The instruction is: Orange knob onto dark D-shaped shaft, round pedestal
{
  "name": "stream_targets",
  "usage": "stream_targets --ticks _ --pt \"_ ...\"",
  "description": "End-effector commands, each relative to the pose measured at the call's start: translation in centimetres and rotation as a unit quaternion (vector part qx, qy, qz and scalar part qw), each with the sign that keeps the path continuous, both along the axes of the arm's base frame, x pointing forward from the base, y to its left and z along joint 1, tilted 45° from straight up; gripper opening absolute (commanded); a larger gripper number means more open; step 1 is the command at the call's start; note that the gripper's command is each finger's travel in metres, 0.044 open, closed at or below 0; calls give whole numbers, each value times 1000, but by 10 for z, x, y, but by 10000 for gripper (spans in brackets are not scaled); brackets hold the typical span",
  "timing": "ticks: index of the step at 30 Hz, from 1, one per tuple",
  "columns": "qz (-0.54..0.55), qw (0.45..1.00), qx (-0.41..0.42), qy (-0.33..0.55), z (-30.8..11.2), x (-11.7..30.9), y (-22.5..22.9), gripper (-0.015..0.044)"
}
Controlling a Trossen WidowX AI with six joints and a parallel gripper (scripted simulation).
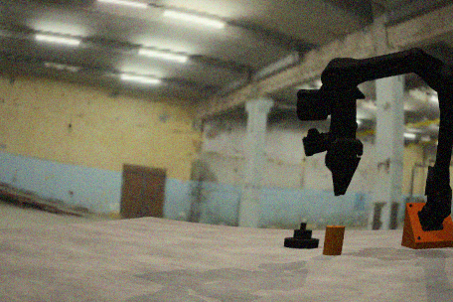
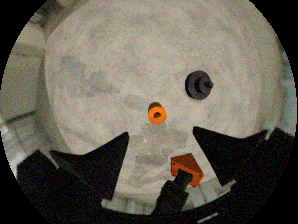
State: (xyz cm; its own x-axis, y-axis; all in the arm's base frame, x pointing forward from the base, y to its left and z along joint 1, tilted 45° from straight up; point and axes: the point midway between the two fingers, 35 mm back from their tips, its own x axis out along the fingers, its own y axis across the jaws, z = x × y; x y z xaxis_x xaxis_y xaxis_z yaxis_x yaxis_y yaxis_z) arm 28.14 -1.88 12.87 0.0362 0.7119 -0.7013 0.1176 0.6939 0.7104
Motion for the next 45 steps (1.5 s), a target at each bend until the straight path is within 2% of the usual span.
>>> stream_targets --ticks 1,8,13,45 --pt "50 997 -5 -50 -1 1 -1 440" --pt "50 997 -5 -50 -1 1 -1 440" --pt "50 997 -5 -51 -23 2 22 440" --pt "52 997 -7 -51 -58 5 57 440"
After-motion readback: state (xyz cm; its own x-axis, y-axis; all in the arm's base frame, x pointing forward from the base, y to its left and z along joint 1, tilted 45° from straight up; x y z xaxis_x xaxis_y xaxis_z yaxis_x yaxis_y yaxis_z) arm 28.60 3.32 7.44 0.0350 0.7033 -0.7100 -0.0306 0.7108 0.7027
